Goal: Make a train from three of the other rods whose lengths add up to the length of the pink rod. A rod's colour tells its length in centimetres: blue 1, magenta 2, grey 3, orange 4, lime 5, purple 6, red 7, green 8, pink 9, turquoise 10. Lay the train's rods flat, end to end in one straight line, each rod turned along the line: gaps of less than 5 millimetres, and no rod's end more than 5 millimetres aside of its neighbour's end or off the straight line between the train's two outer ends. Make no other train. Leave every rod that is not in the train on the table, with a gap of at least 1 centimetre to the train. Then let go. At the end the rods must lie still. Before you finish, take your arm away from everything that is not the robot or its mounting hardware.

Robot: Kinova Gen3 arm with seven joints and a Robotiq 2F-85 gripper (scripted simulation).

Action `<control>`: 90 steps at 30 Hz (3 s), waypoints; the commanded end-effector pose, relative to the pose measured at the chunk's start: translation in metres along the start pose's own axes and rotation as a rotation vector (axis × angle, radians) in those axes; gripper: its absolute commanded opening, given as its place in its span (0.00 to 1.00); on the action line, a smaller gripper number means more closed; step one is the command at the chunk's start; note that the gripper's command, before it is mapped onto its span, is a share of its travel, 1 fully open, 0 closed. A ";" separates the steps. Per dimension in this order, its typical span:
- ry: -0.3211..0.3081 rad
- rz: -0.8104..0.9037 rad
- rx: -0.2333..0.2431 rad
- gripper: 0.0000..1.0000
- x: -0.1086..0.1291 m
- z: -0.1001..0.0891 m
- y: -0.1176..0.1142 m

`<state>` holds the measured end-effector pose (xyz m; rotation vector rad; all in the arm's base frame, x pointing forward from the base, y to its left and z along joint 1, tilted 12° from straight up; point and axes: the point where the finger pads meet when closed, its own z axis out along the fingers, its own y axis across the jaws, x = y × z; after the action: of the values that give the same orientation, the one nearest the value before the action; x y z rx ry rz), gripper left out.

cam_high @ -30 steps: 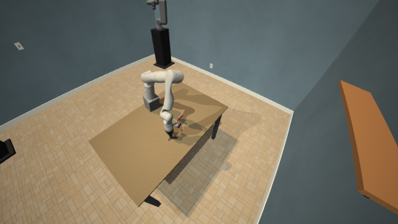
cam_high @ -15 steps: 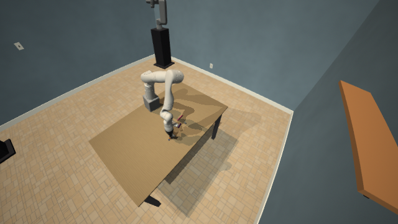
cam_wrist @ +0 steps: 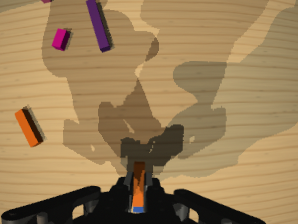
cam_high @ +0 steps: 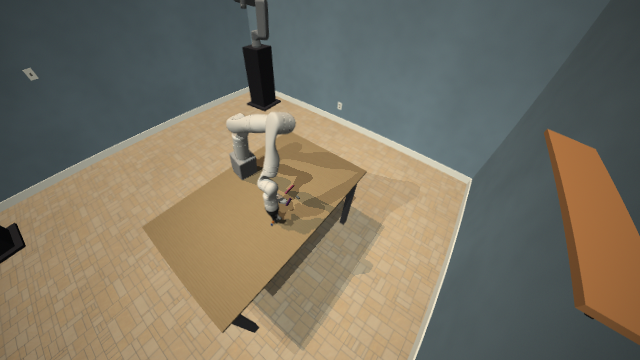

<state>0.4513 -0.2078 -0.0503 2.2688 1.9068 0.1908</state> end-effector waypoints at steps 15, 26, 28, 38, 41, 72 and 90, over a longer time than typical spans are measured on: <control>0.000 0.000 -0.002 0.05 0.000 -0.001 0.001; 0.000 0.000 -0.002 0.05 0.000 -0.001 0.001; 0.000 0.000 -0.002 0.05 0.000 0.000 0.001; 0.000 0.000 -0.002 0.05 0.000 0.004 0.001; 0.000 0.000 -0.002 0.05 0.000 0.007 0.001; 0.000 0.000 -0.002 0.05 0.000 0.011 0.001; 0.000 0.000 -0.002 0.08 0.000 0.011 0.001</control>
<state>0.4538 -0.2087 -0.0619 2.2692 1.9064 0.1908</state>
